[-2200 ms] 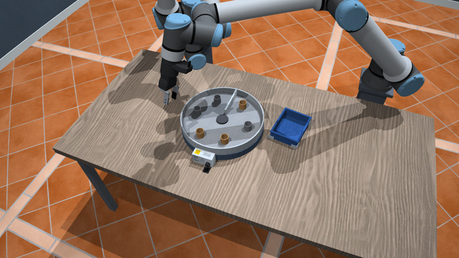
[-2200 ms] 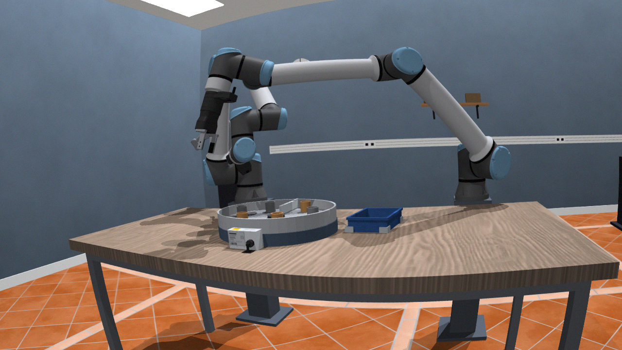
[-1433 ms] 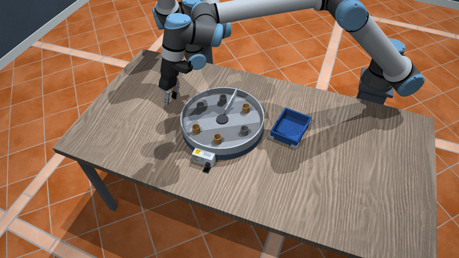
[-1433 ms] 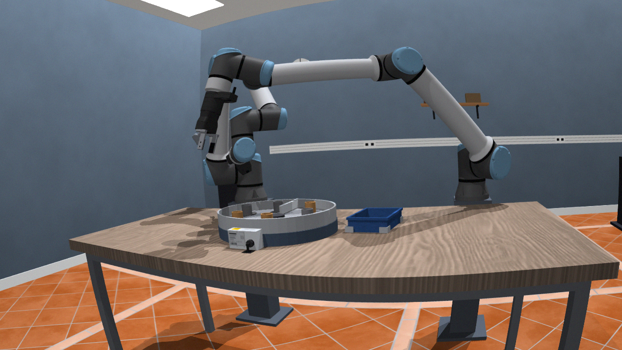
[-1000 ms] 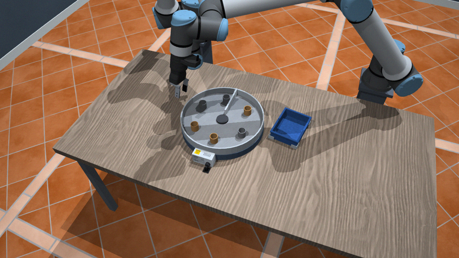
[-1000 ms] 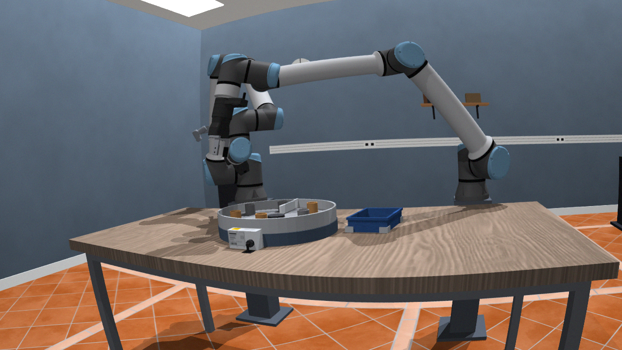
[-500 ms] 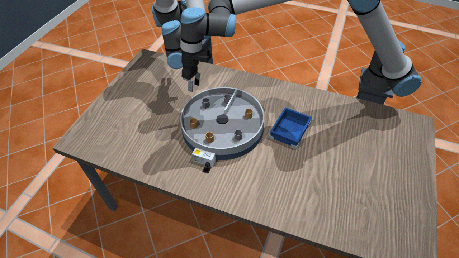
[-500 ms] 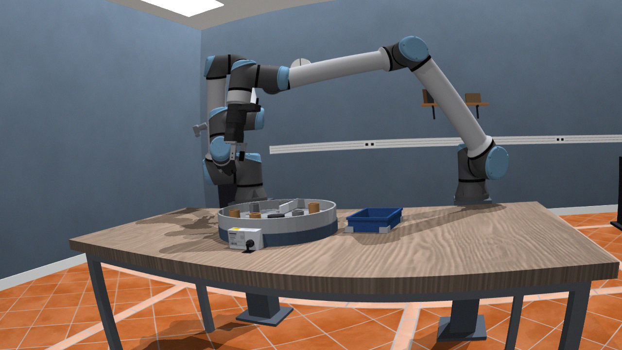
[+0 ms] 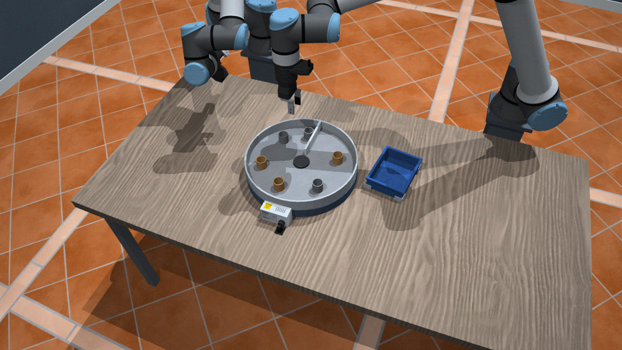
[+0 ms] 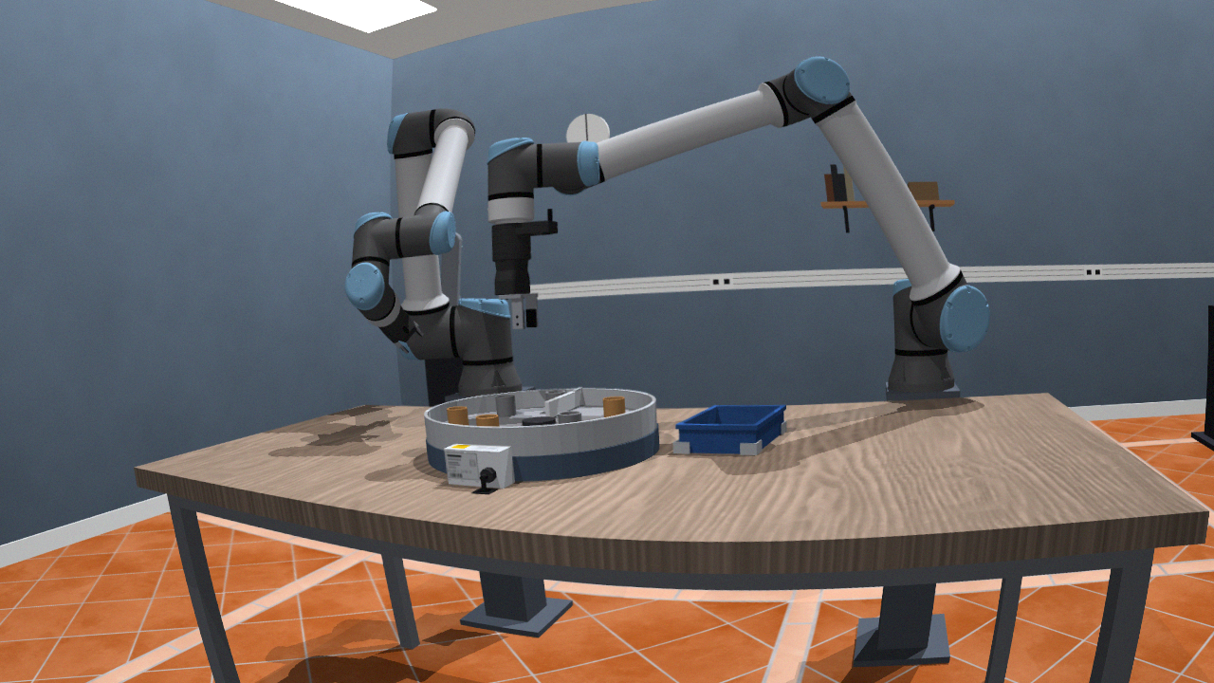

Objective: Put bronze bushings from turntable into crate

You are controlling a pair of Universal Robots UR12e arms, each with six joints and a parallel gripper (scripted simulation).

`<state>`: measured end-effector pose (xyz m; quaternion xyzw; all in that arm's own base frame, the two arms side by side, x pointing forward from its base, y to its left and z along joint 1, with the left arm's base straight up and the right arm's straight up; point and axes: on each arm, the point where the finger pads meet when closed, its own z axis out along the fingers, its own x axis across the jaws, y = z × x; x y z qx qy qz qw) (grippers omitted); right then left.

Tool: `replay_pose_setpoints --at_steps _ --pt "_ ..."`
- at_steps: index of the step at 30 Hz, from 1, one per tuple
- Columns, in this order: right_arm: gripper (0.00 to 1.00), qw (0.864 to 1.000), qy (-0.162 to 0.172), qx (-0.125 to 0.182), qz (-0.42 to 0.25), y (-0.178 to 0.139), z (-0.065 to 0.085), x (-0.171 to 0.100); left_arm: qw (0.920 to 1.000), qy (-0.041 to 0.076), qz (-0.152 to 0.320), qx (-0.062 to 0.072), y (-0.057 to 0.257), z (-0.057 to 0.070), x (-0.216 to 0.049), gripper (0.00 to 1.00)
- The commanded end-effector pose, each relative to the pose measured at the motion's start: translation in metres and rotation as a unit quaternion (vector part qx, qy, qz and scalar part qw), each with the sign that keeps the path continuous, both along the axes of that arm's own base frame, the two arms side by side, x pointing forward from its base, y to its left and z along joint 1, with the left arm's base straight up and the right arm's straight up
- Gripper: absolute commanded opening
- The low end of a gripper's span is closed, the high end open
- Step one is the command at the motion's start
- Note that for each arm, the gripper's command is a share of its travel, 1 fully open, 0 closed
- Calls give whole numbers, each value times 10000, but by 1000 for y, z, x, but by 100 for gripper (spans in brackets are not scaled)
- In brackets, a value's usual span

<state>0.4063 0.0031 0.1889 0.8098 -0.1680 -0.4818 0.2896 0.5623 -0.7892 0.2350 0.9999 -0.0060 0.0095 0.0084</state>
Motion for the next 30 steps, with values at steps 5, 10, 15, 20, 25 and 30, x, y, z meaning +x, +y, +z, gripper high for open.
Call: replay_pose_setpoints --at_steps 5,10,15,20,25,30 --pt "100 9924 -311 1121 -399 -64 -16 13 9999 90 87 75 19 -7 -31 100" --pt "100 9825 -592 1674 -556 -102 -23 15 9999 90 88 75 19 -7 -31 100" --pt "100 9698 -911 2165 -664 -141 -29 13 9999 90 88 75 19 -7 -31 100" --pt "100 9592 -1159 2477 -712 -169 -33 11 9999 90 88 75 19 -7 -31 100" --pt "100 9405 -1584 2914 -739 -215 -38 2 9999 90 88 75 19 -7 -31 100" --pt "100 9228 -1978 3229 -712 -256 -41 -9 9999 90 88 75 19 -7 -31 100"
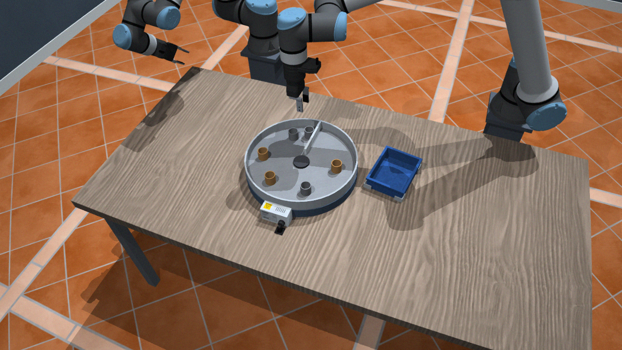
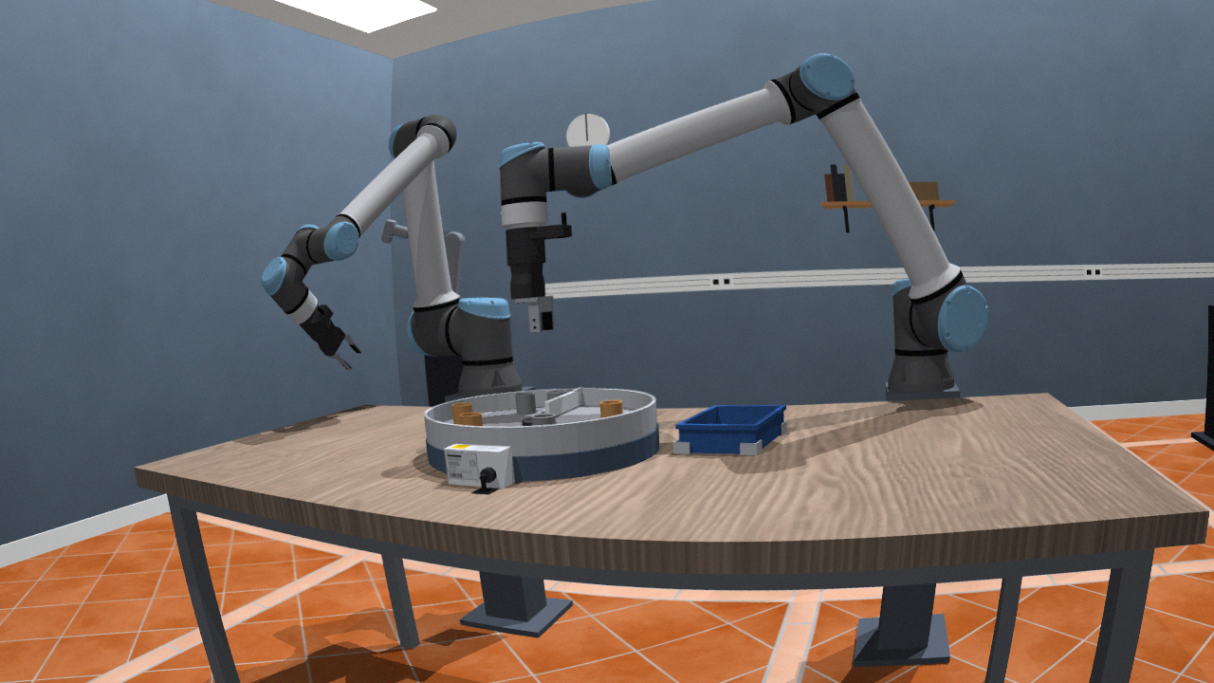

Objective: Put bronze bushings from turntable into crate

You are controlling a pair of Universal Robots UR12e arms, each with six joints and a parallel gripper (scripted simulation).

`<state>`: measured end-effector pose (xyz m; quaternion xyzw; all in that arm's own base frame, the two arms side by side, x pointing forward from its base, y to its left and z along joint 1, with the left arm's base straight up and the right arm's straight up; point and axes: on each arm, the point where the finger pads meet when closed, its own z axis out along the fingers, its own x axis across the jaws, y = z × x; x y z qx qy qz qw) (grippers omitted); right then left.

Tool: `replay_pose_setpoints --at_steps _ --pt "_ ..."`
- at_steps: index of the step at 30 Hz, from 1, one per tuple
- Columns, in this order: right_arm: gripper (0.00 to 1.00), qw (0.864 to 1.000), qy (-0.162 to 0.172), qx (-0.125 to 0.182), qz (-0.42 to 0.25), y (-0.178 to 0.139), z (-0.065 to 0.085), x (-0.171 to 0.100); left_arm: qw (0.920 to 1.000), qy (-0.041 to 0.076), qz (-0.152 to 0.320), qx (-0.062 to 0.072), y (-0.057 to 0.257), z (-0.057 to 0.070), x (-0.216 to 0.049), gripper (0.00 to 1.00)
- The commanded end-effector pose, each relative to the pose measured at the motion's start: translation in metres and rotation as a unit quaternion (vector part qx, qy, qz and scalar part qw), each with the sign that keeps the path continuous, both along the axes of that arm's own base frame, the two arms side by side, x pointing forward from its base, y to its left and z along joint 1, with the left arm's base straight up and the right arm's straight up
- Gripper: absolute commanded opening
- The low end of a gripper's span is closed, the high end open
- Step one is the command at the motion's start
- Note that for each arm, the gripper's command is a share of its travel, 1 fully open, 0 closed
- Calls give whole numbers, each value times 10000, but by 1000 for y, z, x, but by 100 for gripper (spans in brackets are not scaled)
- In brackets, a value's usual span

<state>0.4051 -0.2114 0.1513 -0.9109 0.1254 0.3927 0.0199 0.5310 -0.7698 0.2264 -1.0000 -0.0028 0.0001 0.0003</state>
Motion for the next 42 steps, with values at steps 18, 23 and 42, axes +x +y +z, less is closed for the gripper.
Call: replay_pose_setpoints --at_steps 18,23,42 --pt "100 9766 -1939 934 8 -180 -7 -78 10000 -6 0 -12 -1 2 0 100" --pt "100 9711 -2190 947 55 -203 -7 -96 10000 -6 0 -12 -1 2 0 100" --pt "100 9355 -3441 578 559 -325 4 -237 10000 -6 0 -12 -1 2 0 100"
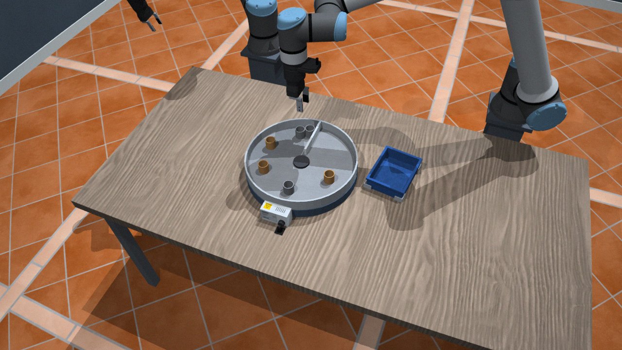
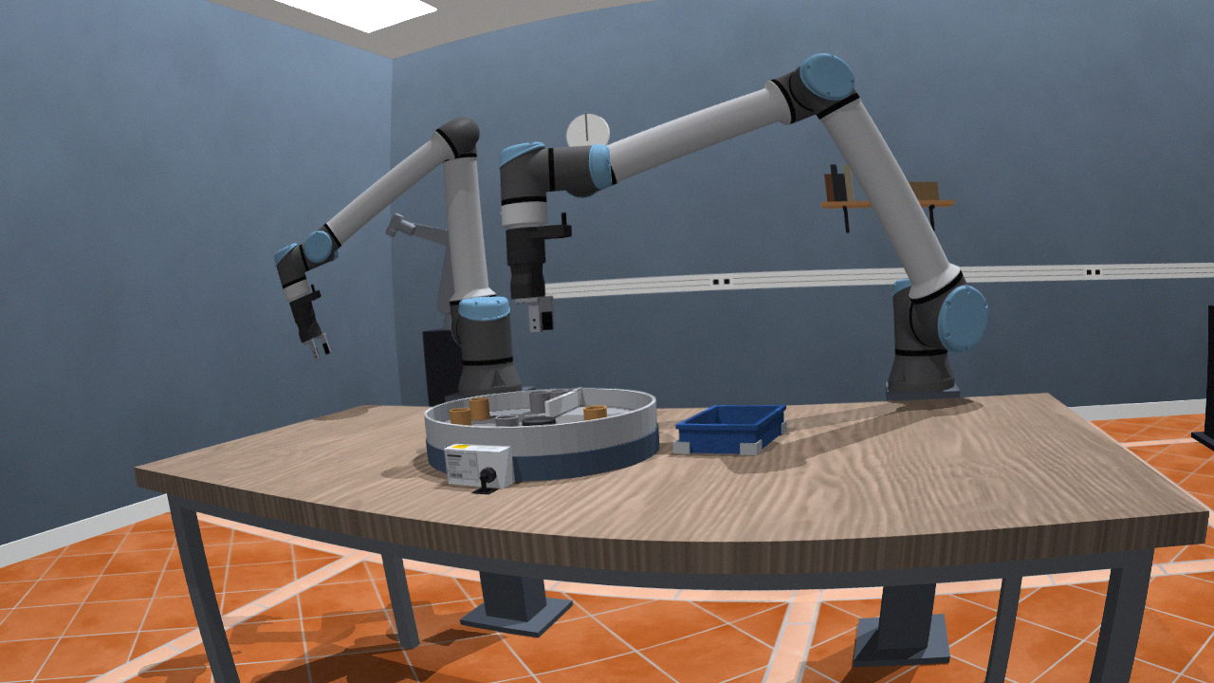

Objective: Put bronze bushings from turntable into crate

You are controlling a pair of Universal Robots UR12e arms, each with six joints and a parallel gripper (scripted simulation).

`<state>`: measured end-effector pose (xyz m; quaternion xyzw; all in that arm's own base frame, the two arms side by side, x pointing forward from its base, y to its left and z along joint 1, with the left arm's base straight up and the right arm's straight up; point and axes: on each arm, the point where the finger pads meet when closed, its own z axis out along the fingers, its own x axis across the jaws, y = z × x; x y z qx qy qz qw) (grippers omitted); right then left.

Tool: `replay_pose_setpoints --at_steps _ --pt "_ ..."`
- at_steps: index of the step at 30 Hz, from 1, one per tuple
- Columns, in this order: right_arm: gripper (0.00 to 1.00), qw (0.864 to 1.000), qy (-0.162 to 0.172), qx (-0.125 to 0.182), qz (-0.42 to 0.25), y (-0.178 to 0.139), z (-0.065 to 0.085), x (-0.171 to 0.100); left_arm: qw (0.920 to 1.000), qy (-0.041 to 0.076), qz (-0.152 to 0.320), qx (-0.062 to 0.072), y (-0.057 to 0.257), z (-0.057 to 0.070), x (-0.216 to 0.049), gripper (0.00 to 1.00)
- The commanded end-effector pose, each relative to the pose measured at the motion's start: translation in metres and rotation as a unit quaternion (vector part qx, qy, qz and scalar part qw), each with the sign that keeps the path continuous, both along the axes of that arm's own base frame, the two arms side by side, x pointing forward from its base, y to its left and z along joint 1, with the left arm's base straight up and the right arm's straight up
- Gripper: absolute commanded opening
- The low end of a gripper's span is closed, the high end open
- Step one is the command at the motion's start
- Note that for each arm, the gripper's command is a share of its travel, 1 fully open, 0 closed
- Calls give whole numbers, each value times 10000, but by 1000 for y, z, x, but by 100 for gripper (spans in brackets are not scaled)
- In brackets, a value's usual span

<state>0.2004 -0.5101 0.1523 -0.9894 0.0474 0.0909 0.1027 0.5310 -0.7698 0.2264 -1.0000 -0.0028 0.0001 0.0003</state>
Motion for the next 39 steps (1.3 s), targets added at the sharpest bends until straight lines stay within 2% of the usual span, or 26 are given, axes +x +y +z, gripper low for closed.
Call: replay_pose_setpoints --at_steps 1,13,15,20,26,39 --pt "100 9992 -353 -157 107 -32 4 -42 10000 -6 0 -12 -1 2 0 100" --pt "100 9940 -781 -689 323 -77 16 -142 10000 -6 0 -12 -1 2 0 100" --pt "100 9940 -781 -689 323 -77 16 -142 10000 -6 0 -12 -1 2 0 100" --pt "100 9921 -850 -844 384 -86 20 -170 10000 -6 0 -12 -1 2 0 100" --pt "100 9904 -890 -963 431 -91 23 -191 10000 -6 0 -12 -1 2 0 100" --pt "100 9895 -908 -1029 457 -94 25 -202 10000 -6 0 -12 -1 2 0 100"
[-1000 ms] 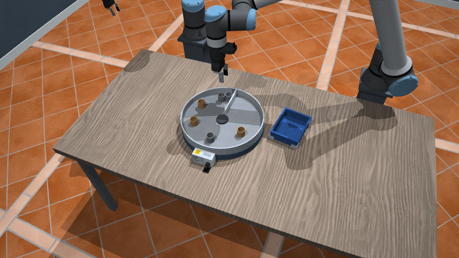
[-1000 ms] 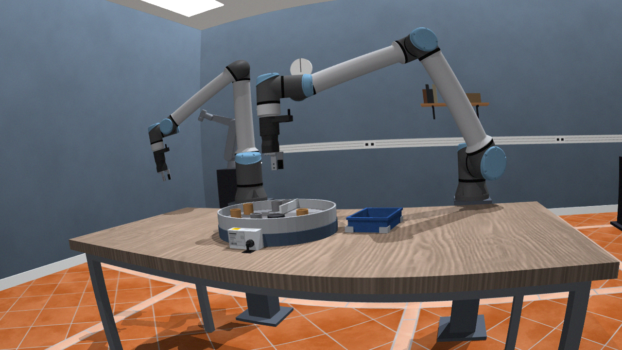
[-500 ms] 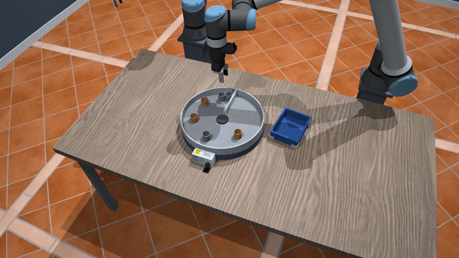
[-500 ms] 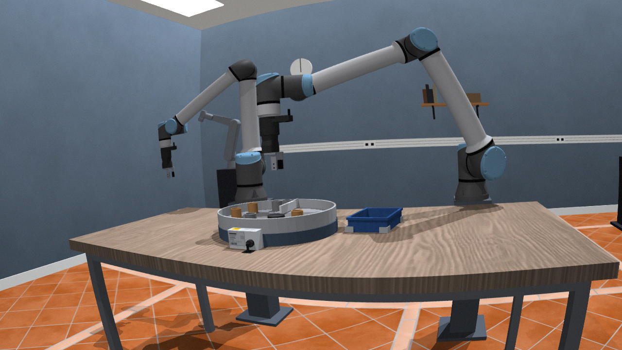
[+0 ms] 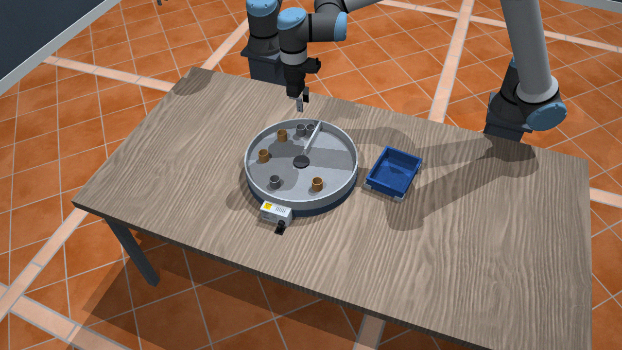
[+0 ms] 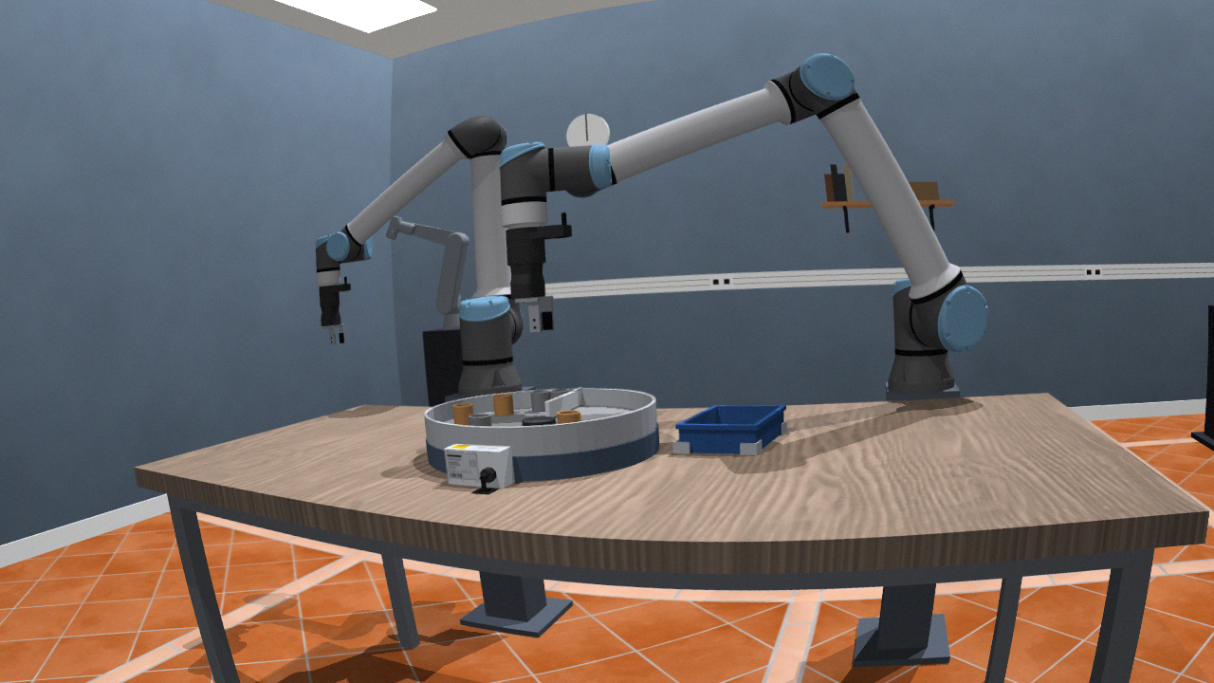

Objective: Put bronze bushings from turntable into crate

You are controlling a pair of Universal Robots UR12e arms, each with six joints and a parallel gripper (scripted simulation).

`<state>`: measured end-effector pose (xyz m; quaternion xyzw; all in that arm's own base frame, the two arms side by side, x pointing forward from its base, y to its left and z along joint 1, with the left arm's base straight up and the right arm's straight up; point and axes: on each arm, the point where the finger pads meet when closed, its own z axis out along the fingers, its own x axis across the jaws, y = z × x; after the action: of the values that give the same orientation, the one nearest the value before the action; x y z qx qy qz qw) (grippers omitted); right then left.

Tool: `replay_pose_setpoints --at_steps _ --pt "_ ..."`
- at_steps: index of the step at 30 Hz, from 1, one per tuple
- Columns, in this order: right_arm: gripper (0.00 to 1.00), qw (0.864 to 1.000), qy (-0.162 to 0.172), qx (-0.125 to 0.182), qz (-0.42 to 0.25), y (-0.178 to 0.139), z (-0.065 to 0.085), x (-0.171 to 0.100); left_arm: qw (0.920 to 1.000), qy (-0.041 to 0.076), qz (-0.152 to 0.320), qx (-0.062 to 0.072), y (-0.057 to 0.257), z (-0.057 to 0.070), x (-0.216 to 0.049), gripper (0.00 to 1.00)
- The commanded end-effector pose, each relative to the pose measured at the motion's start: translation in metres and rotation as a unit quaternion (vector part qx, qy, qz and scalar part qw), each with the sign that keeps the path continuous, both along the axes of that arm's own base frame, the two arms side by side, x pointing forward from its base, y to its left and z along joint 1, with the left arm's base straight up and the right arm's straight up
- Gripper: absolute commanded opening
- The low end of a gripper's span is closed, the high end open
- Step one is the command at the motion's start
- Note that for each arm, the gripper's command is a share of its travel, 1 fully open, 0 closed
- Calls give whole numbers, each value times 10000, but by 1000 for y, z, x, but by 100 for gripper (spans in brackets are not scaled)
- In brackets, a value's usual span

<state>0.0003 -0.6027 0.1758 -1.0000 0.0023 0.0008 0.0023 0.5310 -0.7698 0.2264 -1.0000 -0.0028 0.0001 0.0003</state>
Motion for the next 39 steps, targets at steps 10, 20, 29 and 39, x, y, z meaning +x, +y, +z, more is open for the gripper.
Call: replay_pose_setpoints --at_steps 10,20,29,39 --pt "100 10000 -8 -23 6 -1 1 -2 10000 -6 0 -12 -1 2 0 35" --pt "100 10000 -8 -23 6 -1 1 -2 10000 -6 0 -12 -1 2 0 35" --pt "100 10000 -8 -23 6 -1 1 -2 10000 -6 0 -12 -1 2 0 35" --pt "100 10000 -8 -23 6 -1 1 -2 10000 -6 0 -12 -1 2 0 36"
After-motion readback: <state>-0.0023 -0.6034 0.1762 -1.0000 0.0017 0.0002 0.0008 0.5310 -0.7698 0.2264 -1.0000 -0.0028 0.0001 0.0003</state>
